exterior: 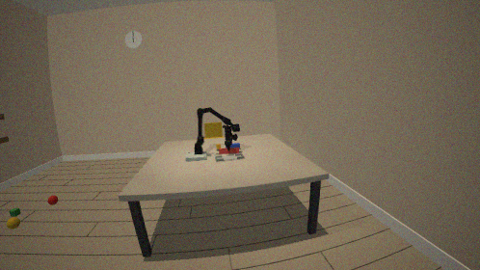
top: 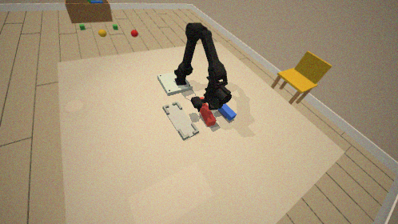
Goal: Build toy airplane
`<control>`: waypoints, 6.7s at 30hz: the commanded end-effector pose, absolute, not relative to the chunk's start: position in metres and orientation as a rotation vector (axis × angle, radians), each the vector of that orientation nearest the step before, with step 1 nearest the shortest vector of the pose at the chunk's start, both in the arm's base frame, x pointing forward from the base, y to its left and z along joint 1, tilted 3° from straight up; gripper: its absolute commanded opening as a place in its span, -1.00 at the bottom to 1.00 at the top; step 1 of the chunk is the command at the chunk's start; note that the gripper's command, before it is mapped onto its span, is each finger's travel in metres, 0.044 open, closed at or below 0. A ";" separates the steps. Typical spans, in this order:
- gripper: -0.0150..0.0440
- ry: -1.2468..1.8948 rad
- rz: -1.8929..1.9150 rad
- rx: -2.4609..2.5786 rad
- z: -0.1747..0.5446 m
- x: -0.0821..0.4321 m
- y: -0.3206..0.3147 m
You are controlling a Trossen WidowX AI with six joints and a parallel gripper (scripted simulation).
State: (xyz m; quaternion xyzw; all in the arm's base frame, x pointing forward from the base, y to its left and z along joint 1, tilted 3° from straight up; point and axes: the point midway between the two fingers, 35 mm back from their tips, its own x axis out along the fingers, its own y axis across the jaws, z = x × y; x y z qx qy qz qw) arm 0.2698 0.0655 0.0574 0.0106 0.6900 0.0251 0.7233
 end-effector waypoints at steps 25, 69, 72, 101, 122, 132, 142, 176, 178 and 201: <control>0.15 1.527 0.052 0.019 0.031 0.268 0.065; -0.49 1.526 0.052 0.019 0.141 0.268 0.061; -0.49 1.526 0.052 0.019 0.151 0.266 0.061; -0.49 1.522 0.127 -0.069 0.132 0.284 0.001; -0.49 1.515 0.201 -0.154 0.102 0.288 -0.061; -0.49 1.511 0.235 -0.191 0.088 0.284 -0.089; 0.17 1.511 0.235 -0.192 0.088 0.284 -0.089; 0.17 1.511 0.235 -0.192 0.057 0.286 -0.088; 0.17 1.511 0.235 -0.192 0.054 0.286 -0.088; 0.15 1.515 0.235 -0.195 0.050 0.286 -0.088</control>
